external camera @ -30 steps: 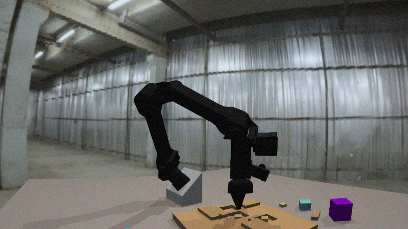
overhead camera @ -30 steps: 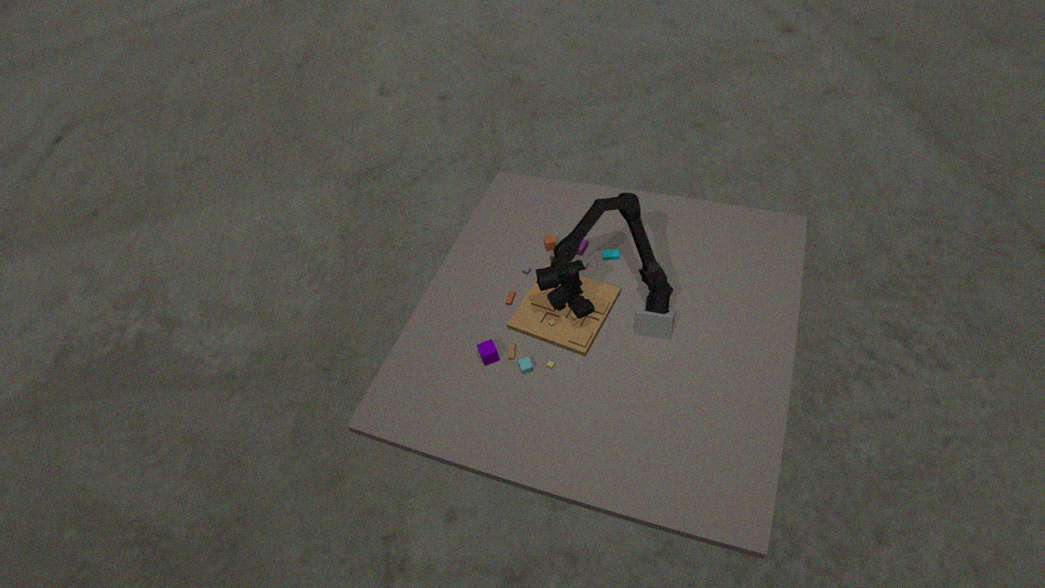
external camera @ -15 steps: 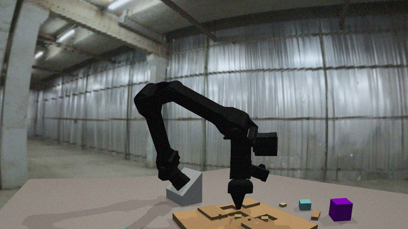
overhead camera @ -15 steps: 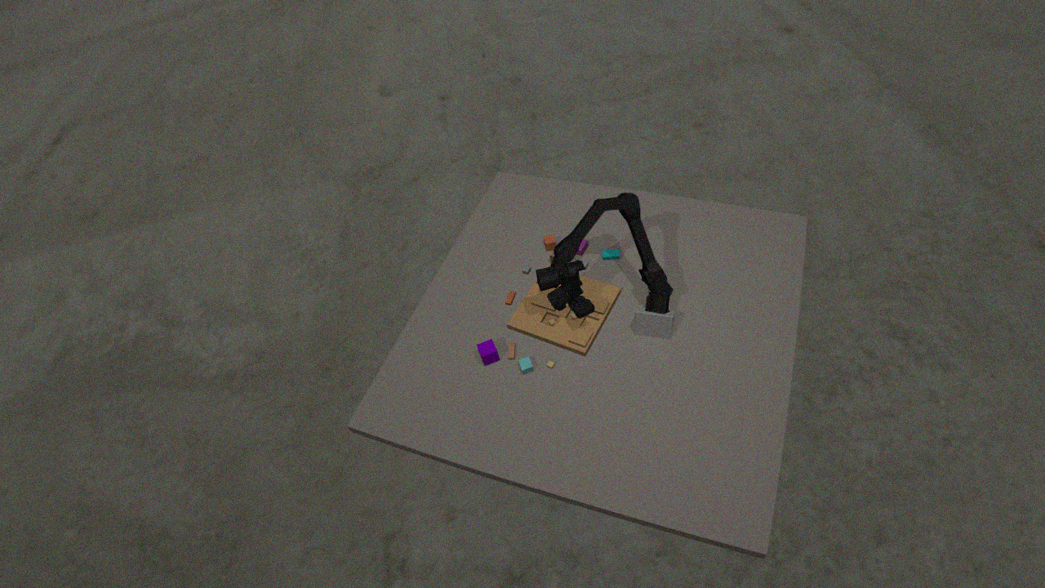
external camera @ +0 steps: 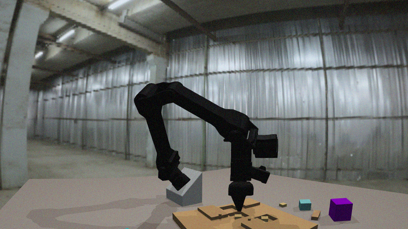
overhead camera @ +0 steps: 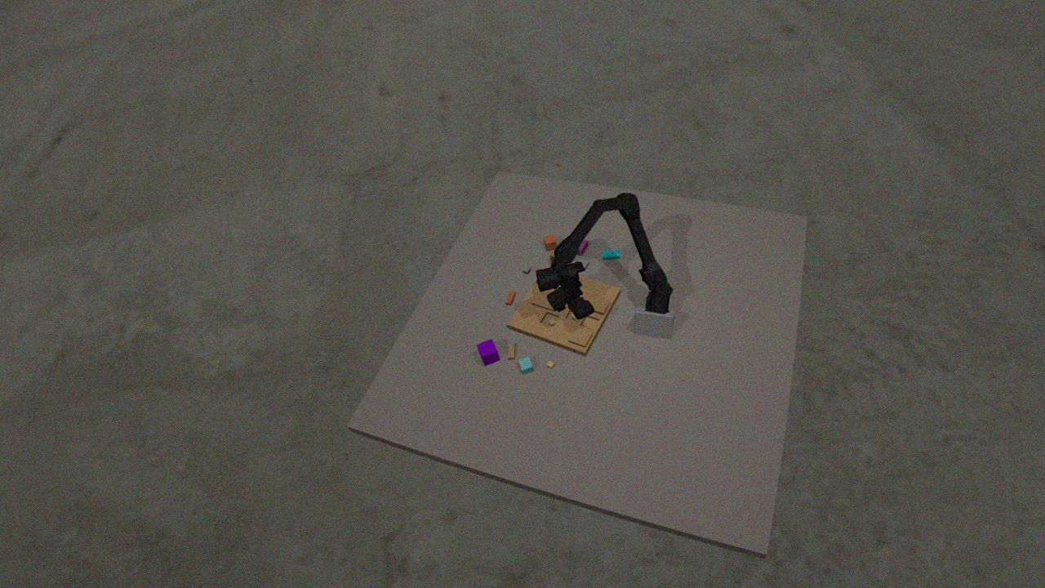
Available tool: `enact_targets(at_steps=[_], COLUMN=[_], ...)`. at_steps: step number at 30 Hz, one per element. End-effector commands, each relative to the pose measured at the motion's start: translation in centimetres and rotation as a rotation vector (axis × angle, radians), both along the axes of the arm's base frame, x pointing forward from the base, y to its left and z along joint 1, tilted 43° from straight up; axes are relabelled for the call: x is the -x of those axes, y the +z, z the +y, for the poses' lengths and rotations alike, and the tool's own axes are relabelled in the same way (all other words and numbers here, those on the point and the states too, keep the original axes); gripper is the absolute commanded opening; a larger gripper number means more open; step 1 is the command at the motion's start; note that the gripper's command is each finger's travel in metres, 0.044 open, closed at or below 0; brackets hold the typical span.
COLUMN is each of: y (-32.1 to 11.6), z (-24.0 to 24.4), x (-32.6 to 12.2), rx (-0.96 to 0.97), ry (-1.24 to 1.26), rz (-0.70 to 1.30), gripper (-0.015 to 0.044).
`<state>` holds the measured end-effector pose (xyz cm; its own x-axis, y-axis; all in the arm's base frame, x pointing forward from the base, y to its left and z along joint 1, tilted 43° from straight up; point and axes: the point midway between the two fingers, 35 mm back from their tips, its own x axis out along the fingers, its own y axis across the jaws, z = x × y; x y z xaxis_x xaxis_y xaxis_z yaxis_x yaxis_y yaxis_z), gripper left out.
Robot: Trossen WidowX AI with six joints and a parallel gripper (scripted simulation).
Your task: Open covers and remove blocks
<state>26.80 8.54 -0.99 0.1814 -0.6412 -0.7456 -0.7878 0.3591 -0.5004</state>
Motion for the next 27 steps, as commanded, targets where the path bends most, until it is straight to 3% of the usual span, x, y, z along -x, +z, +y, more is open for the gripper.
enact_targets(at_steps=[1, 27], y=[-0.45, -1.21], z=[-0.63, -1.37], x=[0.05, -0.16], rx=[0.01, 0.01], ry=[0.0, 0.0], rz=[0.008, 0.008], gripper=[0.0144, 0.0144])
